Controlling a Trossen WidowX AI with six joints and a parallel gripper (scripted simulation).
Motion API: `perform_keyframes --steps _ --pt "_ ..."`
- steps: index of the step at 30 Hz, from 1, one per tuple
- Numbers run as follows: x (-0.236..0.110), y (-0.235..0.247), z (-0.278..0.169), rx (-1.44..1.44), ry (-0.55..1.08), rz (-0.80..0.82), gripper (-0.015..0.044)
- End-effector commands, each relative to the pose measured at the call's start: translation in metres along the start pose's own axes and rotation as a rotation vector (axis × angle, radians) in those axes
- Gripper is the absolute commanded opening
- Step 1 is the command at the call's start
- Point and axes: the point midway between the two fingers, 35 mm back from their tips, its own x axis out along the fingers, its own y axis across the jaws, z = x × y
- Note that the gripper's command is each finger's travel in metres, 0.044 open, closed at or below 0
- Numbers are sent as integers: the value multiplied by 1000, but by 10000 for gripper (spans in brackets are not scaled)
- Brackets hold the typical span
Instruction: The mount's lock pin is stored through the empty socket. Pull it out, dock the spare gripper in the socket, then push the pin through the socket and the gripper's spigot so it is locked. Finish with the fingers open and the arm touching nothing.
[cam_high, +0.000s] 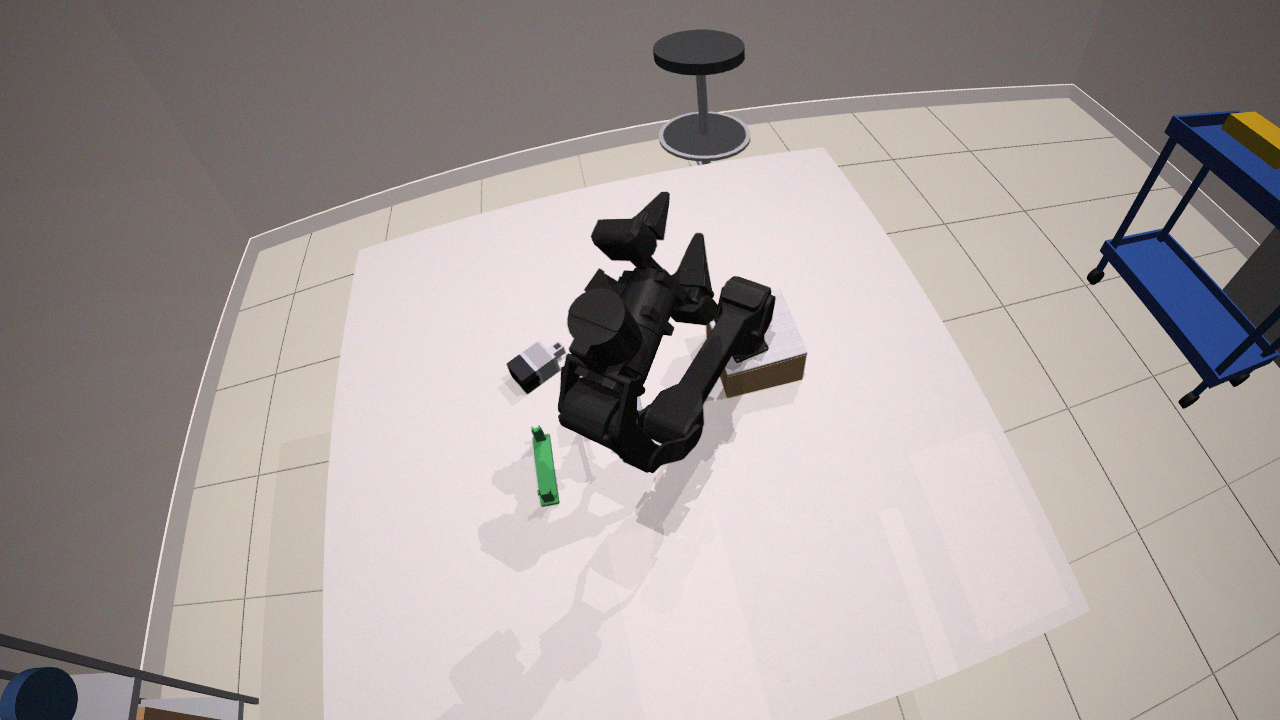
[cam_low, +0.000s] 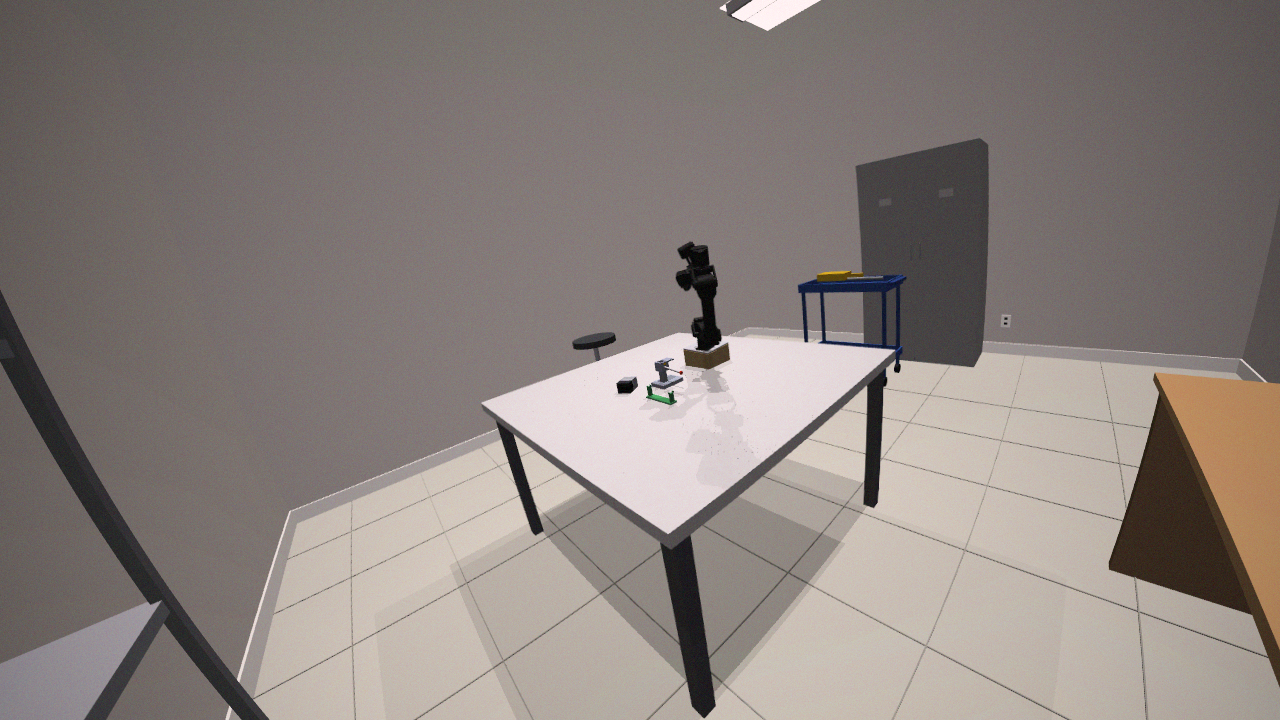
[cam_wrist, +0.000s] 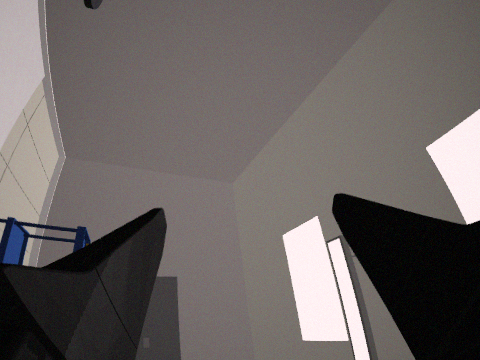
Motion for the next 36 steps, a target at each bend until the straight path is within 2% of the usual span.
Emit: perform_keyframes --steps 1,4,11,16,21,28,32,36 --pt "2 0 -1 4 -9 2 374" --pt "25 1 -17 54 -136 39 300" --pt "100 6 -26 151 -517 167 300" --pt "144 10 0 166 -784 270 300" --pt "169 13 45 133 -1040 378 300" --pt "162 20 124 1 -1368 521 300" --pt "135 28 167 -120 -1534 593 300" --pt "95 40 201 -272 -1677 650 300"
